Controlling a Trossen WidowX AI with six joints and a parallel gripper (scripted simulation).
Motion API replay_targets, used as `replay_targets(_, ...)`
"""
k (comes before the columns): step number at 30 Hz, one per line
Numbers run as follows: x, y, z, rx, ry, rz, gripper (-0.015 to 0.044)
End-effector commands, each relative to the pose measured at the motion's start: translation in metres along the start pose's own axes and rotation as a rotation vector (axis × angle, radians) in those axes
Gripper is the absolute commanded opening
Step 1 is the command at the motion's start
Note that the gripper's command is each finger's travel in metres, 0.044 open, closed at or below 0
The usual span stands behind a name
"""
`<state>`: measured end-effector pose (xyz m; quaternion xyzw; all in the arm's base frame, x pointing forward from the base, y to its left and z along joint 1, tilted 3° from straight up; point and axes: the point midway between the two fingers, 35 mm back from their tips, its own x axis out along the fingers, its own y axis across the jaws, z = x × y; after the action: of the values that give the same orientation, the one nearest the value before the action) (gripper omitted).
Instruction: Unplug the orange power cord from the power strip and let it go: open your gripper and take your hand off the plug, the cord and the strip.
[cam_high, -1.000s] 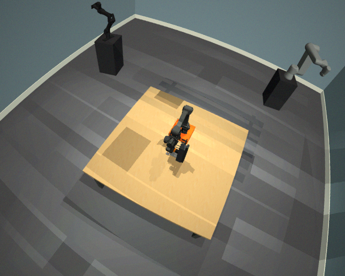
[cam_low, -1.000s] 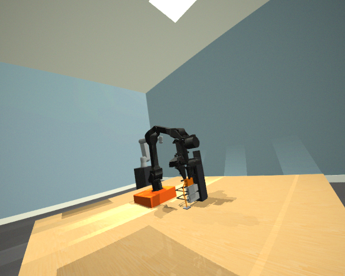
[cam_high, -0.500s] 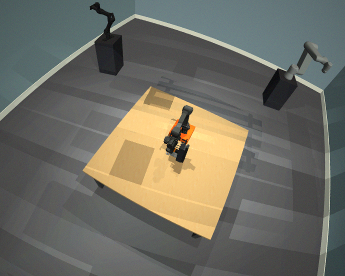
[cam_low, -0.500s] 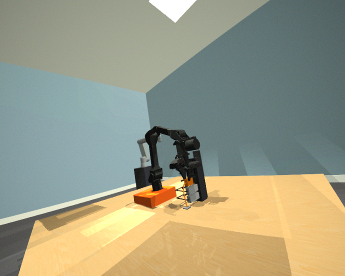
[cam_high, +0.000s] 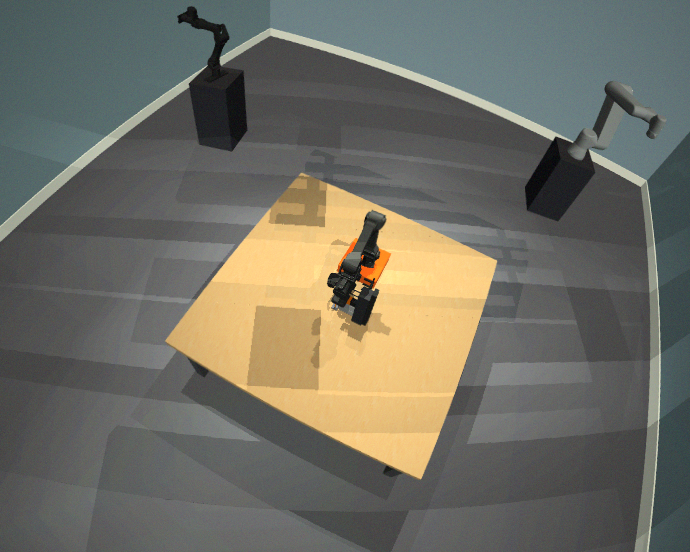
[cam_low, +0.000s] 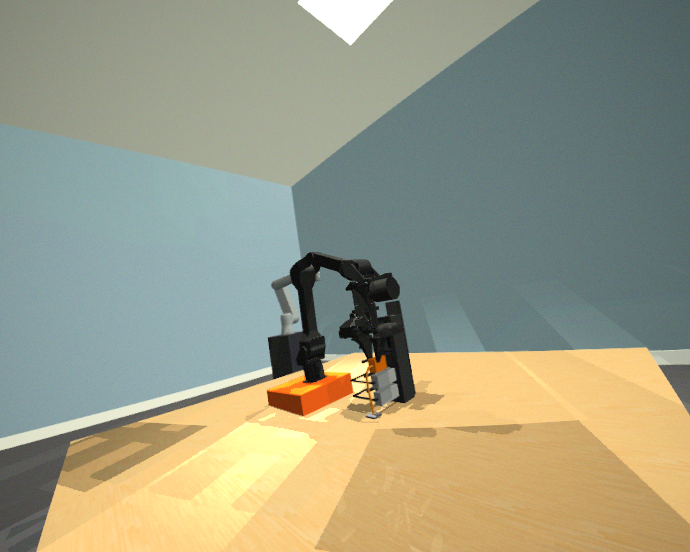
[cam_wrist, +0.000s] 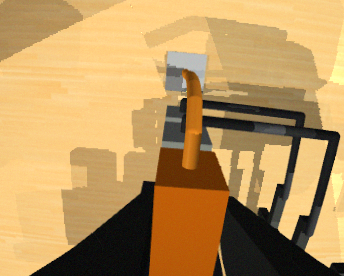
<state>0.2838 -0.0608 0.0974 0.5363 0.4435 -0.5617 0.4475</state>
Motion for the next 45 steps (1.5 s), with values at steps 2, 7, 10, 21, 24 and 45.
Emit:
replay_targets(2, 0.000, 0.001, 0.010, 0.003, -0.006, 0.000, 0.0000)
replay_targets(7, 0.000, 0.002, 0.018, 0.003, -0.007, 0.000, 0.0000)
replay_targets(10, 0.000, 0.002, 0.023, 0.003, -0.007, 0.000, 0.0000)
replay_targets(21, -0.001, 0.001, 0.041, 0.004, -0.008, 0.000, 0.0000)
replay_targets(24, -0.001, 0.000, 0.046, 0.004, -0.009, 0.000, 0.0000)
replay_targets(45, -0.001, -0.002, 0.056, 0.005, -0.009, 0.000, 0.0394)
